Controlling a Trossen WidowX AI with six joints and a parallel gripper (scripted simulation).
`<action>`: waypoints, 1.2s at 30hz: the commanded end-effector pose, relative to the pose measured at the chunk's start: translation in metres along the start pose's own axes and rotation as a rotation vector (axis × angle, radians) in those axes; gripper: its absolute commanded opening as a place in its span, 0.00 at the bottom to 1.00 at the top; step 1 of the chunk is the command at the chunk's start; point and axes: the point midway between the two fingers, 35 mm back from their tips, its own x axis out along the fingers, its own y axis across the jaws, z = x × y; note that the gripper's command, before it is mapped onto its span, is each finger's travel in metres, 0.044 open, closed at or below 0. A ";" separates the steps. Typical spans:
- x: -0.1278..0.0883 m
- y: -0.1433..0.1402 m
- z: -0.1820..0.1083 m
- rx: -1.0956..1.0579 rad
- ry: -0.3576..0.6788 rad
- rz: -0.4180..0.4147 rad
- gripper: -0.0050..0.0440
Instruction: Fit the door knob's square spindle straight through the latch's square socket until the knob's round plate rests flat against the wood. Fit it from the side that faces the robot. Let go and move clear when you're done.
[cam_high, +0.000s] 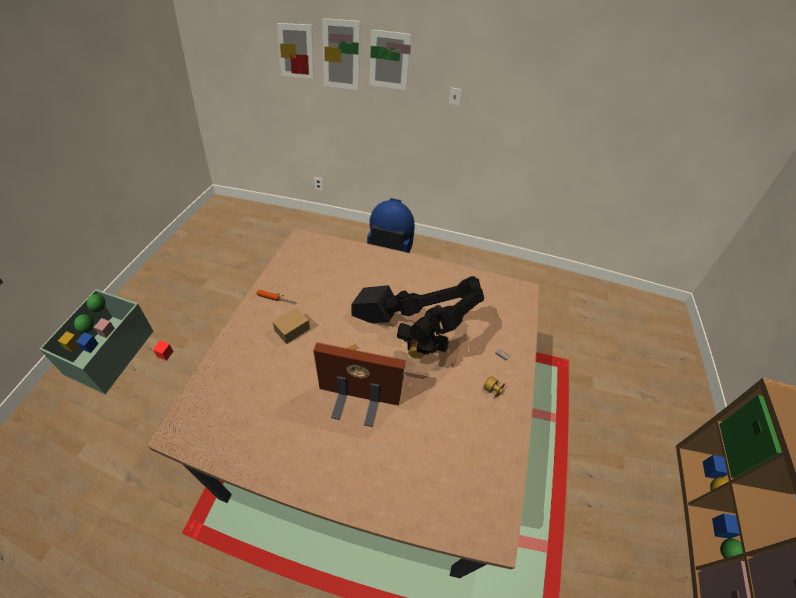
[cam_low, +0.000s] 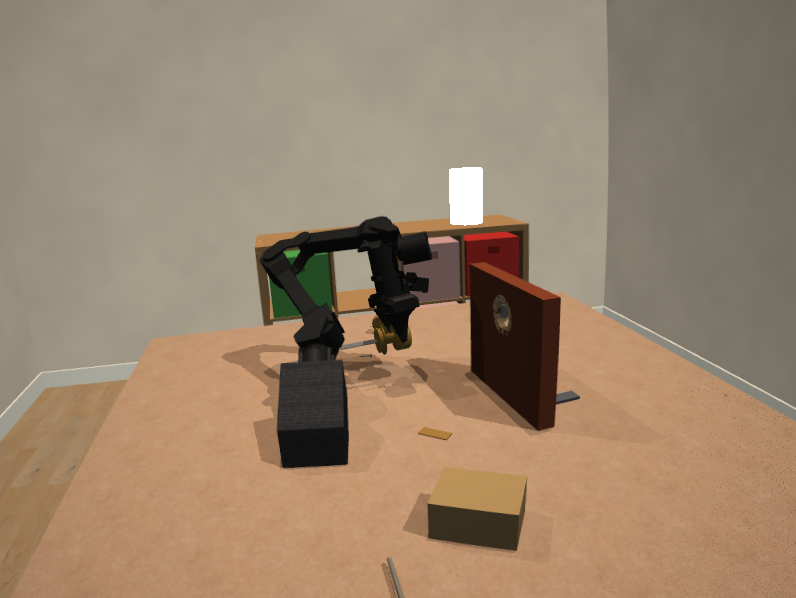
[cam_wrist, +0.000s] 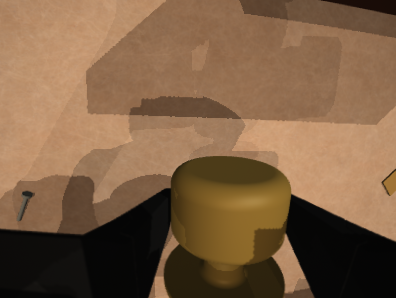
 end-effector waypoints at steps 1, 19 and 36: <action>-0.005 -0.008 0.007 0.140 -0.003 -0.029 0.10; -0.018 -0.044 0.025 0.832 -0.010 -0.096 0.10; -0.032 -0.082 0.036 1.478 -0.041 -0.153 0.10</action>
